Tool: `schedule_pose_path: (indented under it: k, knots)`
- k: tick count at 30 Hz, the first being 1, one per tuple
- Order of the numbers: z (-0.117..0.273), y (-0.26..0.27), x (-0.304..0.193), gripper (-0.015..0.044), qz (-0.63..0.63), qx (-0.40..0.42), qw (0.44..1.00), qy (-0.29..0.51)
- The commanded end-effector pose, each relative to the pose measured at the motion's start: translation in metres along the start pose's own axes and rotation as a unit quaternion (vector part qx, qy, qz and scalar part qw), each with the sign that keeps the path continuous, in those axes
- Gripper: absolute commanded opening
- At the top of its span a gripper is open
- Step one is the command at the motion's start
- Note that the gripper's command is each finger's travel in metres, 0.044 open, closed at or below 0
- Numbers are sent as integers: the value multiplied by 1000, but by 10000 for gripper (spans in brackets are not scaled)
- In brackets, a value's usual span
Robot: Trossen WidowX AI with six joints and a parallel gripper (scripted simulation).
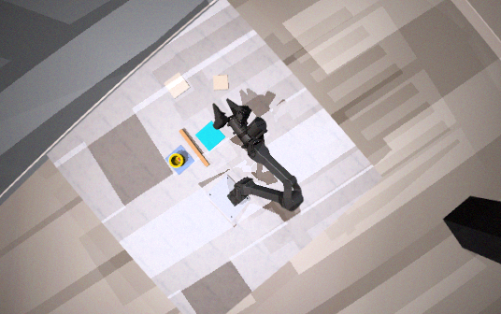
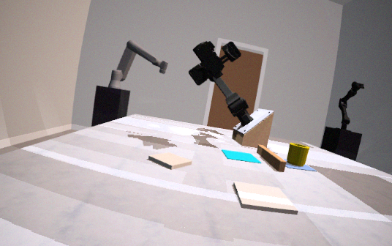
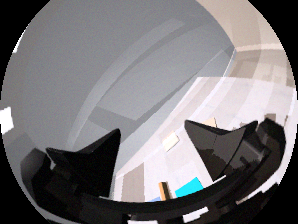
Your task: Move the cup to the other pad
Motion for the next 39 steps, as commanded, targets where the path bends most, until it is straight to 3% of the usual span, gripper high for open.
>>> schedule_pose_path:
  k: [1, 9, 19, 25, 31, 39]
  knots:
    - [-2, 1, -1, 374, -5, 0, 1000, 6]
    - [-60, 39, -65, 167, -184, -46, 951, 246]
    - [-87, 108, -167, 167, -236, -242, 815, 470]
    - [-75, 149, -226, 167, -178, -381, 751, 509]
    - [-47, 183, -278, 167, -82, -492, 725, 474]
    - [-41, 187, -284, 167, -70, -502, 725, 466]
Point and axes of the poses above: the point midway between the two fingers, 35 mm back from their tips, its own z axis back along the fingers, its own y axis across the jaws, x = y × z, the point moved 8 cm from there along z, back along the fingers, and after that the axes turned 3 degrees about z, right-handed, at the moved point
